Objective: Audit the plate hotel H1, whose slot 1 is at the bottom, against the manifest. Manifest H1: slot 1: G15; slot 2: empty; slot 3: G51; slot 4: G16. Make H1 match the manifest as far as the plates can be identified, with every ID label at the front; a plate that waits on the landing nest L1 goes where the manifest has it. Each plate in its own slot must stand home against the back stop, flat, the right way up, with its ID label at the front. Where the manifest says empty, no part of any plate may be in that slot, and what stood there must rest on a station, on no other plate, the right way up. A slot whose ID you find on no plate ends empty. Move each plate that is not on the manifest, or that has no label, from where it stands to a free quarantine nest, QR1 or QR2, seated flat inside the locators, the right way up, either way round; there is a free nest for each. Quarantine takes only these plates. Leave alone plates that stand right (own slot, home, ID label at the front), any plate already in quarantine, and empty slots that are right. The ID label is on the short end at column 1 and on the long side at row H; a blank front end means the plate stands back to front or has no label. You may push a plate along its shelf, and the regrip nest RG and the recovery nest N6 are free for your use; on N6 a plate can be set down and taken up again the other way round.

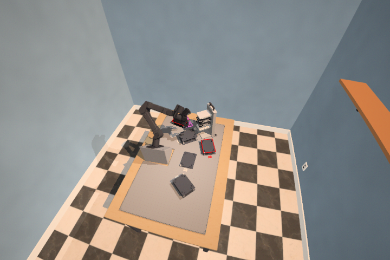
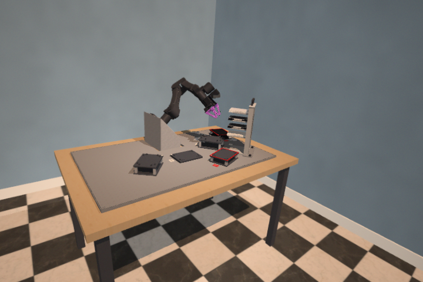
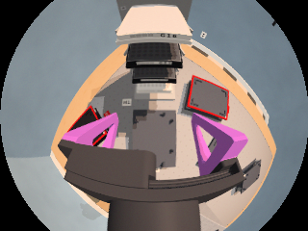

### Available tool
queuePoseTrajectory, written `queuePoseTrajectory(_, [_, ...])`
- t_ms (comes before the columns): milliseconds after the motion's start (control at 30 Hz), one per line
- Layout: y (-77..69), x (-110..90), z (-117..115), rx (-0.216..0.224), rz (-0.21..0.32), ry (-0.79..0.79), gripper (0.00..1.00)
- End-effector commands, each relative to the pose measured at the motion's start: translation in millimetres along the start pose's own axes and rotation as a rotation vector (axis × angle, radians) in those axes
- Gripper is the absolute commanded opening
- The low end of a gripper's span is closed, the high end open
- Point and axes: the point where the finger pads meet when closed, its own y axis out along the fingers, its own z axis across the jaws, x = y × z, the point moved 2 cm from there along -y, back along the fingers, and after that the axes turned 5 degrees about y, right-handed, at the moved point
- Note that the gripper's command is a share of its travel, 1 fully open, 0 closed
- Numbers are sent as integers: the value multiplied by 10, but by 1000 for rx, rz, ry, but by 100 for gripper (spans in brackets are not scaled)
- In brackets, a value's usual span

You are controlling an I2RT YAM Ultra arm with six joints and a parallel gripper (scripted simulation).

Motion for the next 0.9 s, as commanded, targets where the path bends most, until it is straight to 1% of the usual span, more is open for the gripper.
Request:
queuePoseTrajectory(0, [-81, -81, -15, -6, 2, 3, 100])
queuePoseTrajectory(67, [-70, -92, -16, -6, 2, 3, 100])
queuePoseTrajectory(133, [-22, -127, 6, -2, 7, -2, 100])
queuePoseTrajectory(167, [-10, -110, 19, 3, -3, -11, 100])
queuePoseTrajectory(867, [207, -330, 1, 5, -5, -10, 100])
